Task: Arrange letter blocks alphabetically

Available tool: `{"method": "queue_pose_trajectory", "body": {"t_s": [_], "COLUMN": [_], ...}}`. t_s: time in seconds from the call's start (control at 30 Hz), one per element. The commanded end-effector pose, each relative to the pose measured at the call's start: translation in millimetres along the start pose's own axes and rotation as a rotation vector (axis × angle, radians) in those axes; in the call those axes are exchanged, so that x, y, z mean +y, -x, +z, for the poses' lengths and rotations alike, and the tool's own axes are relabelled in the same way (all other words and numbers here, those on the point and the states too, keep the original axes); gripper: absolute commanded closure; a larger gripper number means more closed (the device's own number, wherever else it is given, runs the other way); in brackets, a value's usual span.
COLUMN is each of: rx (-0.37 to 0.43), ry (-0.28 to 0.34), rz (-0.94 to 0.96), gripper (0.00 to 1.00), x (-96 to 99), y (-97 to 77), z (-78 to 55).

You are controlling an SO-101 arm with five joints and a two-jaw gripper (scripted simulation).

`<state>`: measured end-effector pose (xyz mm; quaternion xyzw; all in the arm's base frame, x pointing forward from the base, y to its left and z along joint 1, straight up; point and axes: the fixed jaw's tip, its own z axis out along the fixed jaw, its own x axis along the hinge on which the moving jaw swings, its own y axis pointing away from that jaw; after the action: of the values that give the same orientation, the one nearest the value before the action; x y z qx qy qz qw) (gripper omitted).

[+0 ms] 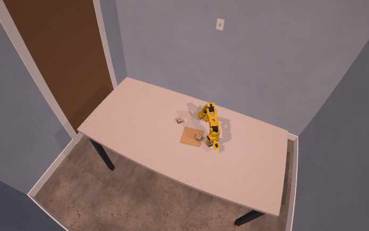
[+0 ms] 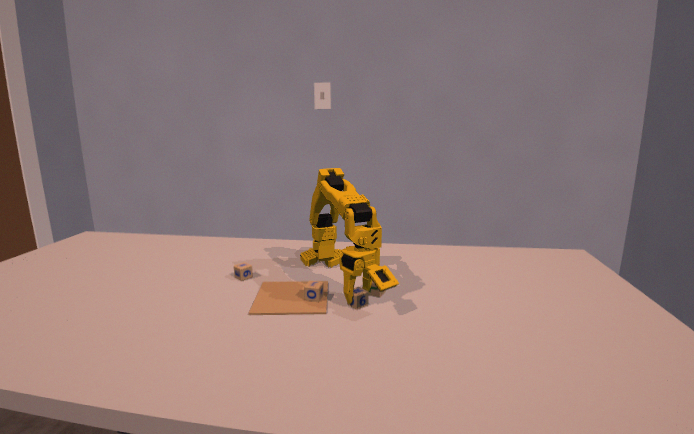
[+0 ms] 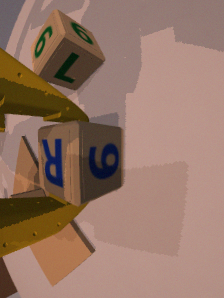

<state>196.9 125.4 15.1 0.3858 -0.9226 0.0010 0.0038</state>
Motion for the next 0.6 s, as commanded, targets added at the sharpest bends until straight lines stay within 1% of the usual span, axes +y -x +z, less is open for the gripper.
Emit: {"method": "queue_pose_trajectory", "body": {"t_s": [0.0, 0.37, 0.57], "rx": [-0.081, -0.081, -0.081], "ry": [-0.021, -0.021, -0.021], "rz": [0.0, 0.0, 0.0], "gripper": [0.84, 0.85, 0.95], "x": [-4.8, -5.0, -5.0], "y": [11.0, 11.0, 11.0], "z": [-15.6, -15.6, -15.6]}}
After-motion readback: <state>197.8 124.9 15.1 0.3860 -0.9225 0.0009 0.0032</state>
